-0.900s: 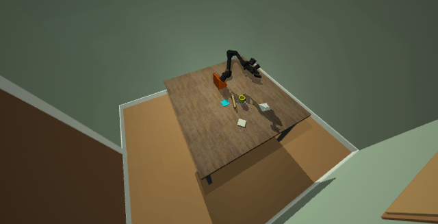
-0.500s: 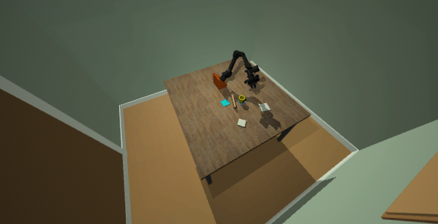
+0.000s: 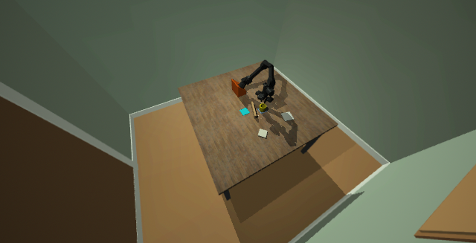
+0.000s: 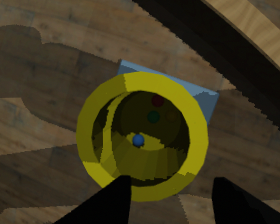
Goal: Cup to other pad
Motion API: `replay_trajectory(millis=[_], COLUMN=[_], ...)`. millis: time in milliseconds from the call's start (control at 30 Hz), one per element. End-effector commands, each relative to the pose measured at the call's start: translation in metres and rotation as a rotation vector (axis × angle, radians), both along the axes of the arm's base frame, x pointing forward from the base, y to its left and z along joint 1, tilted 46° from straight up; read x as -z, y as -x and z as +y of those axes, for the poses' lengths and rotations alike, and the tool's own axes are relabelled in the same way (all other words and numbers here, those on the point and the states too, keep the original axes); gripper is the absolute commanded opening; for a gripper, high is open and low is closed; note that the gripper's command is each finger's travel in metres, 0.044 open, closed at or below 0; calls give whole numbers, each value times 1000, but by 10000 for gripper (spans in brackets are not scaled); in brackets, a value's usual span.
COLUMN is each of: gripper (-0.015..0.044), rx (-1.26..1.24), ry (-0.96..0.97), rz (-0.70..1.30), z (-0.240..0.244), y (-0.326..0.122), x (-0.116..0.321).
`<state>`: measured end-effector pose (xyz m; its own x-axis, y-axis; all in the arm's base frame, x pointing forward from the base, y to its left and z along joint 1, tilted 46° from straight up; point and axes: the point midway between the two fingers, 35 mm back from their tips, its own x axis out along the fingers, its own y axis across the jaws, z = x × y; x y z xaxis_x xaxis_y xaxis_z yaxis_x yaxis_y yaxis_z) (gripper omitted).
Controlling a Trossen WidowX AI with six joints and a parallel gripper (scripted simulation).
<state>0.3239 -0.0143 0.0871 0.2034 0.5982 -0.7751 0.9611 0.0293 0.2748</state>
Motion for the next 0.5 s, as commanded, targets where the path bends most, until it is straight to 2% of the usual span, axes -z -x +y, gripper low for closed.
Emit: replay_trajectory(millis=[0,467], gripper=[166,166], rx=[169,169], ry=[-180,-179], rz=[257,256], z=[-3,0], y=[7,6], x=[7,12])
